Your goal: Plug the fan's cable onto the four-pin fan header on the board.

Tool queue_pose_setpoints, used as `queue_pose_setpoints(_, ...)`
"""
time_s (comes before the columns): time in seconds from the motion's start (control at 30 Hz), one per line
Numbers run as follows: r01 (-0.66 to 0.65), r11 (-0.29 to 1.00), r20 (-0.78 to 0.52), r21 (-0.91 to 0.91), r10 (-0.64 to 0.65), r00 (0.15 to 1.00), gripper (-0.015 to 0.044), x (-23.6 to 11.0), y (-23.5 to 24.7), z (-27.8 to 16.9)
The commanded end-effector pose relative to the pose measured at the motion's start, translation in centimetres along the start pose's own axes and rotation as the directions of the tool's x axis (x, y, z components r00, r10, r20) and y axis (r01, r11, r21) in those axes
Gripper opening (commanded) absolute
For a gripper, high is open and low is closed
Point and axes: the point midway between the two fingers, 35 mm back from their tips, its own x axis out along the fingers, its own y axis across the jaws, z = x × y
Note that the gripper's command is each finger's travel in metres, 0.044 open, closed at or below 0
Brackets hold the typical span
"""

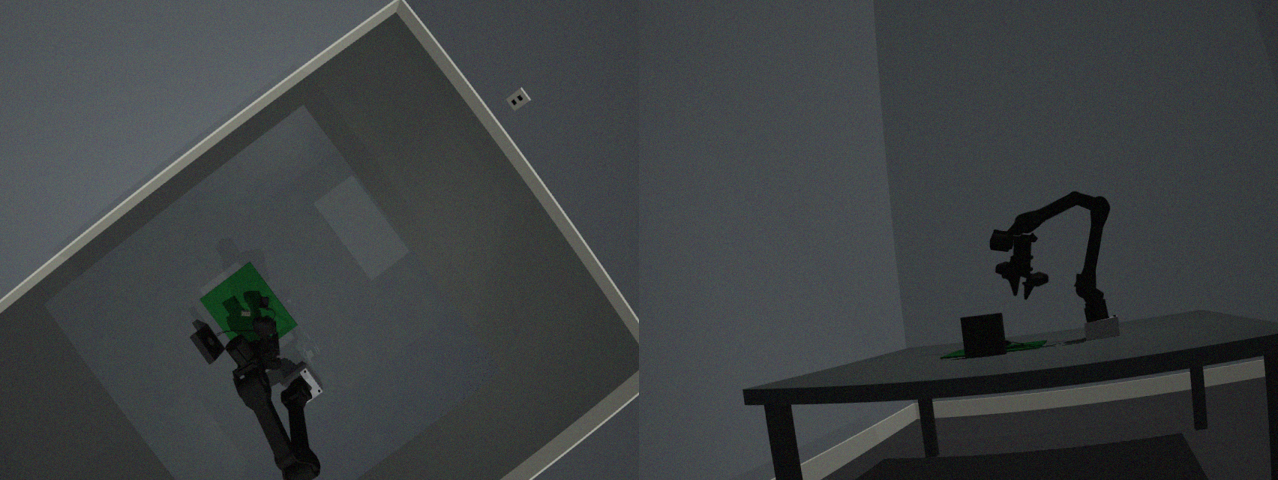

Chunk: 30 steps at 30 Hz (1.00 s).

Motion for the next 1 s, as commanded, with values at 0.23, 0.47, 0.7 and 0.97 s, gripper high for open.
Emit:
queue_pose_setpoints(0.23,0.130,0.230,0.164,-0.965,0.137,0.977,0.0210,7.4,-2.1,7.1)
queue_pose_setpoints(0.47,0.141,0.191,0.169,-0.971,0.141,0.975,0.0210,7.6,-2.1,7.3)
queue_pose_setpoints(0.7,0.141,0.191,0.169,-0.971,0.141,0.975,0.0210,7.6,-2.1,7.3)
queue_pose_setpoints(0.97,0.140,0.191,0.169,-0.971,0.141,0.975,0.0210,10.5,-0.9,8.0)
